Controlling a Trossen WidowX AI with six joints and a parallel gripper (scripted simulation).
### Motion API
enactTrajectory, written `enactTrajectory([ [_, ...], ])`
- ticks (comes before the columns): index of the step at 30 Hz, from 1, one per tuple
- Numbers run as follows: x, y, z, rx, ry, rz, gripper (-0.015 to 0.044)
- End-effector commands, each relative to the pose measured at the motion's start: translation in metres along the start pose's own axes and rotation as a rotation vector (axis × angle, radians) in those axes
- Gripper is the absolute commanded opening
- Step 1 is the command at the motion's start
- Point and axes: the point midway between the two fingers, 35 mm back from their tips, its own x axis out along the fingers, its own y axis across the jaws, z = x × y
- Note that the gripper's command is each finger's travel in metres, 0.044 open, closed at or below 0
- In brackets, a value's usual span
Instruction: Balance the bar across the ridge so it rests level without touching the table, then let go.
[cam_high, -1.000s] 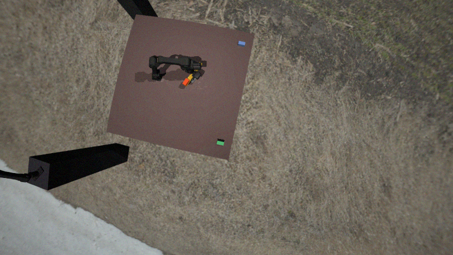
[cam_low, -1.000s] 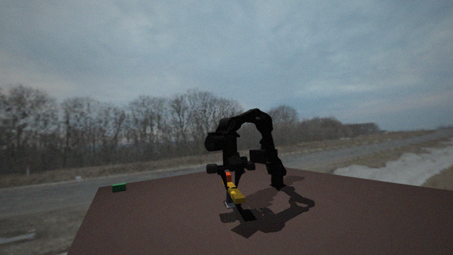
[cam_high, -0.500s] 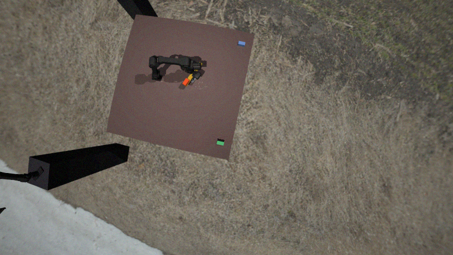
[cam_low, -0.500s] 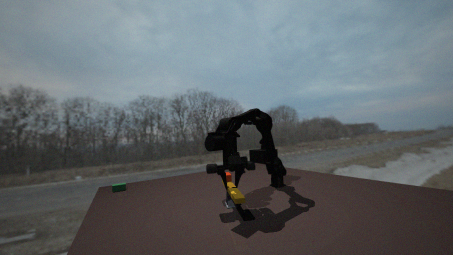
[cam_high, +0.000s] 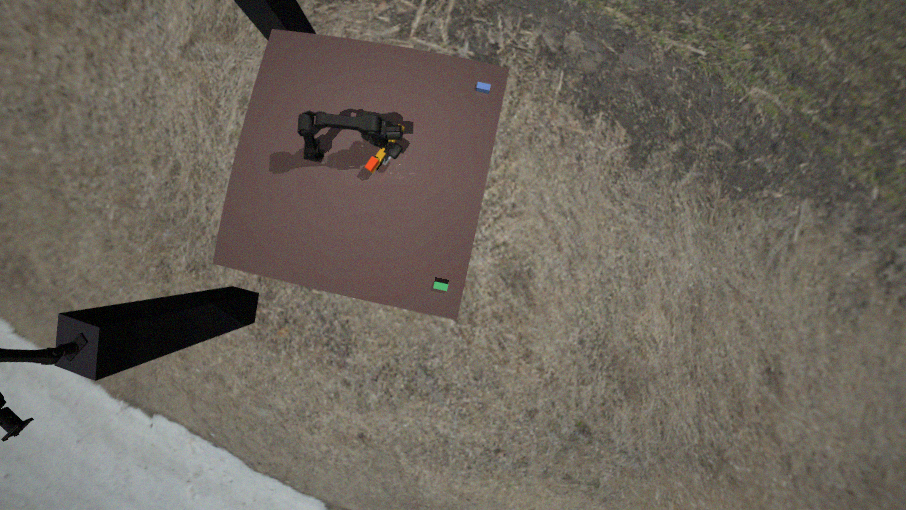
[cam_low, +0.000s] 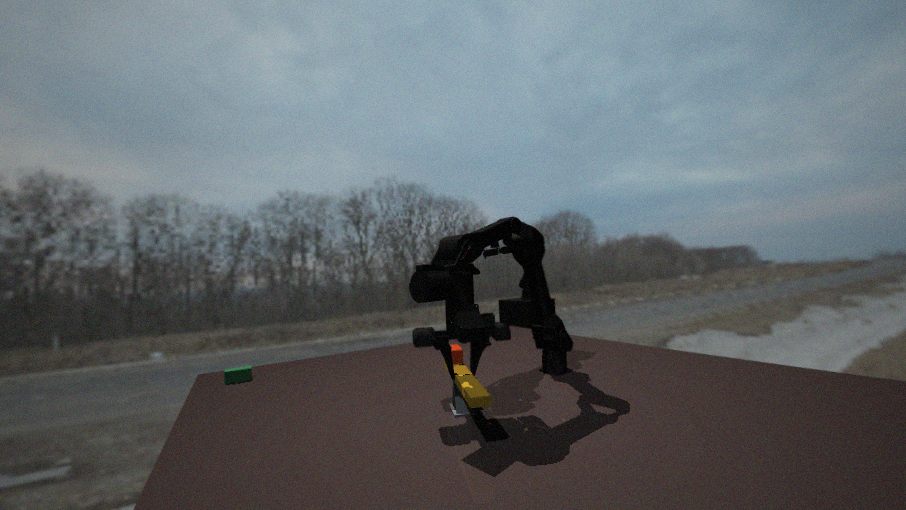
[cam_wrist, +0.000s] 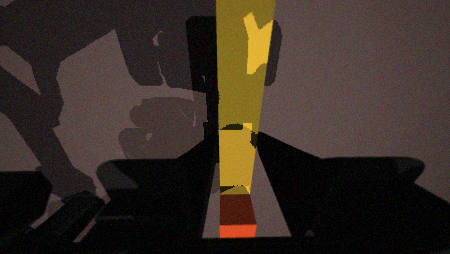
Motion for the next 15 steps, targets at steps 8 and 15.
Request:
enactTrajectory([
  [8,-0.0002,0.0000,0.0000,0.000,0.000,0.000,0.0185],
  [15,-0.0002,0.0000,0.0000,0.000,0.000,0.000,0.0342],
])
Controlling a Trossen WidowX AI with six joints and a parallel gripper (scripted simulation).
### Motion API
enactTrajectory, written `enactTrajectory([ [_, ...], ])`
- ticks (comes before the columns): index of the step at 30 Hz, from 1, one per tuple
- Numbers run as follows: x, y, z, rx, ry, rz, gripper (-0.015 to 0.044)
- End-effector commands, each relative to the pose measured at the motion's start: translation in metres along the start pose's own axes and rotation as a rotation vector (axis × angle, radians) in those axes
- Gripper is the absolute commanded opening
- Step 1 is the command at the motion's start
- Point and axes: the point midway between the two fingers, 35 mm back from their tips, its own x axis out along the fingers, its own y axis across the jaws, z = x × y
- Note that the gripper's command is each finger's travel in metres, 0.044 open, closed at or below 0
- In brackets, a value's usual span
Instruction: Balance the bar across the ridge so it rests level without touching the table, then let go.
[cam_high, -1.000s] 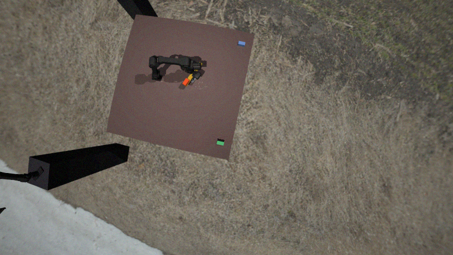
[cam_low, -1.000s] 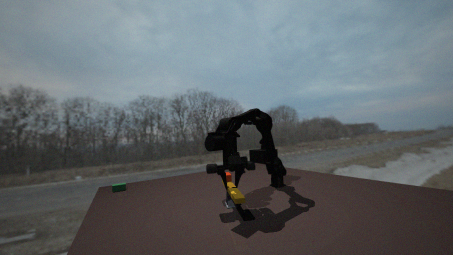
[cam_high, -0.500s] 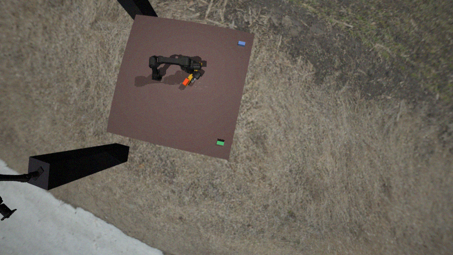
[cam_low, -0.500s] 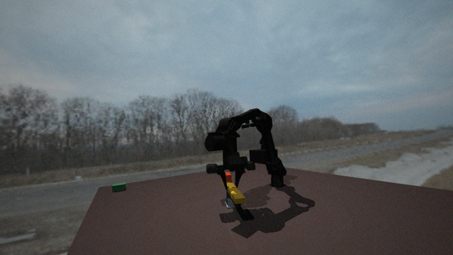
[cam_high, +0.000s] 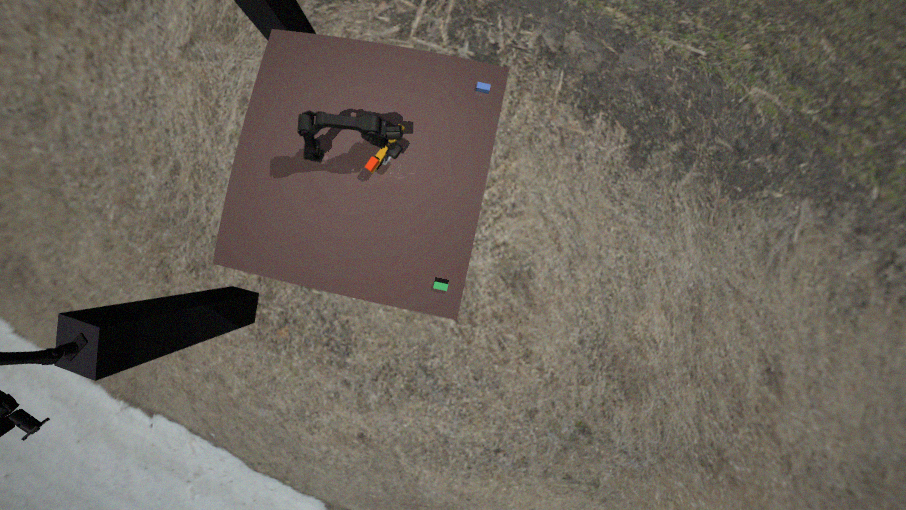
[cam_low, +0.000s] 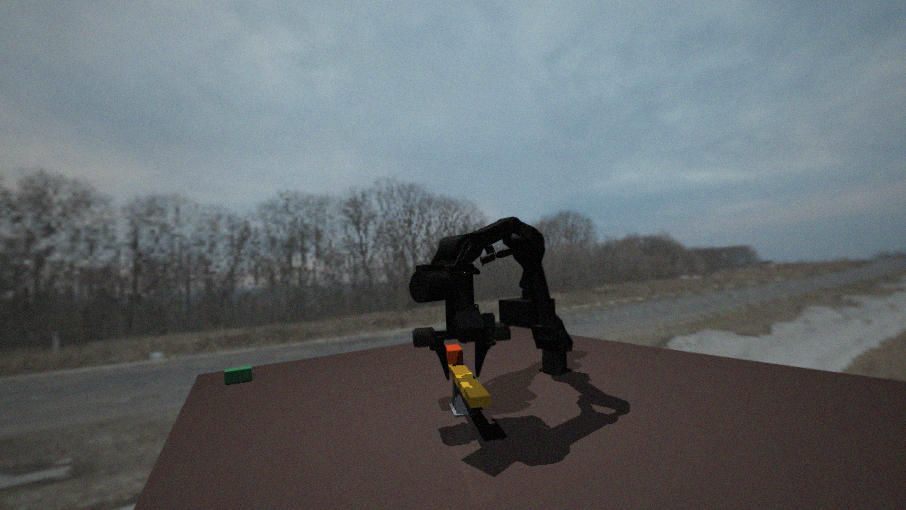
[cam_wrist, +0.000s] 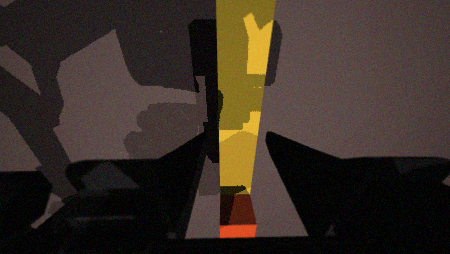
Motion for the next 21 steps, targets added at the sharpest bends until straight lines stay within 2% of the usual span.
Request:
enactTrajectory([
  [1,0.000,0.000,0.000,0.000,0.000,-0.001,0.0369],
  [4,0.000,0.000,0.000,0.000,0.000,-0.001,0.0440],
  [8,-0.008,-0.001,0.001,0.000,-0.003,-0.005,0.0440],
  [16,-0.098,0.001,-0.001,0.000,-0.030,-0.045,0.0440],
  [21,-0.100,0.002,-0.001,-0.001,-0.031,-0.046,0.0440],
])
